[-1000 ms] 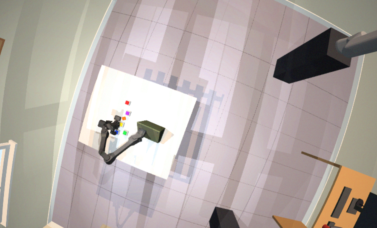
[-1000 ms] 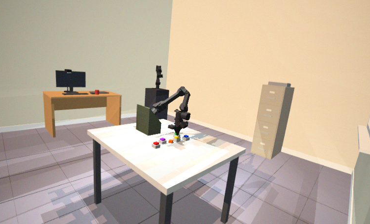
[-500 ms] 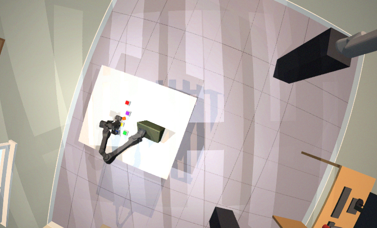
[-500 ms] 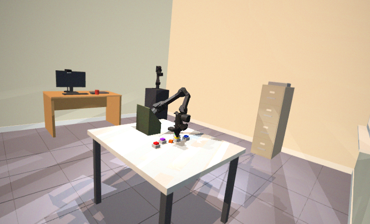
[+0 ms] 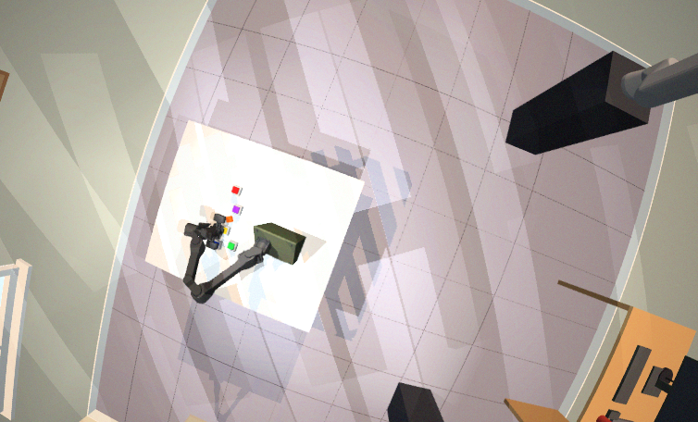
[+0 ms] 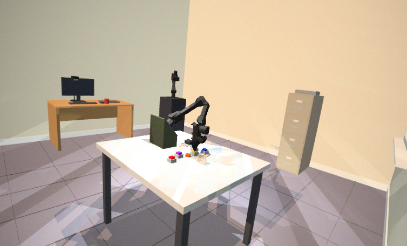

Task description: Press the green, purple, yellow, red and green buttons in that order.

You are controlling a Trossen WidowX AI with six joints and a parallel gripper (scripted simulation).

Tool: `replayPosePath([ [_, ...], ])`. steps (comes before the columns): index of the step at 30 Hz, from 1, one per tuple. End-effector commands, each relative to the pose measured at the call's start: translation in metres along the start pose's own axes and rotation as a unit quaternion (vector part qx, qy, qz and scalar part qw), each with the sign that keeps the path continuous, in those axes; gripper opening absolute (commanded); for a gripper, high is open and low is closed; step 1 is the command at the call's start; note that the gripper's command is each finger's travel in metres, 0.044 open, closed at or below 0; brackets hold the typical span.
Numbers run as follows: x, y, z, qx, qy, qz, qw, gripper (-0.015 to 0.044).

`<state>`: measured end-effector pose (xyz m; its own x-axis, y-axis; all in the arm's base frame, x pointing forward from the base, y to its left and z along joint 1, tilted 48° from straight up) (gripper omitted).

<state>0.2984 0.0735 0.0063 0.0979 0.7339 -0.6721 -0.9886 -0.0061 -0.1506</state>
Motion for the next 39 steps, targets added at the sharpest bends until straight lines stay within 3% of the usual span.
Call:
replayPosePath([
  [1,0.001,0.001,0.001,0.004,-0.002,0.002,1.0,0.002],
  [5,-0.029,0.001,0.0,0.003,-0.001,0.002,1.0,0.002],
  [10,-0.034,0.001,0.0,0.004,-0.001,0.002,1.0,0.002],
  [15,-0.091,0.0,0.0,0.004,0.0,0.002,1.0,0.002],
  [21,-0.093,0.0,-0.002,0.004,0.001,0.002,1.0,0.002],
  [29,-0.102,-0.012,-0.107,0.005,0.015,0.002,1.0,0.002],
  [36,-0.099,0.015,-0.211,0.003,0.01,0.002,1.0,0.002],
  [39,-0.097,0.025,-0.231,0.002,0.006,0.002,1.0,0.002],
])
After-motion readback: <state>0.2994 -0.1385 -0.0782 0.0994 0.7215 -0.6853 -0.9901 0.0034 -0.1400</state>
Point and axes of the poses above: the point midway between the two fingers, 35 mm back from their tips, its own x axis out along the fingers, its own z axis across the jaws, y = z × x, the point moved 4 cm from there along -x, back along the fingers, and after that the axes turned 8 degrees about -x, right-handed, at the moved point
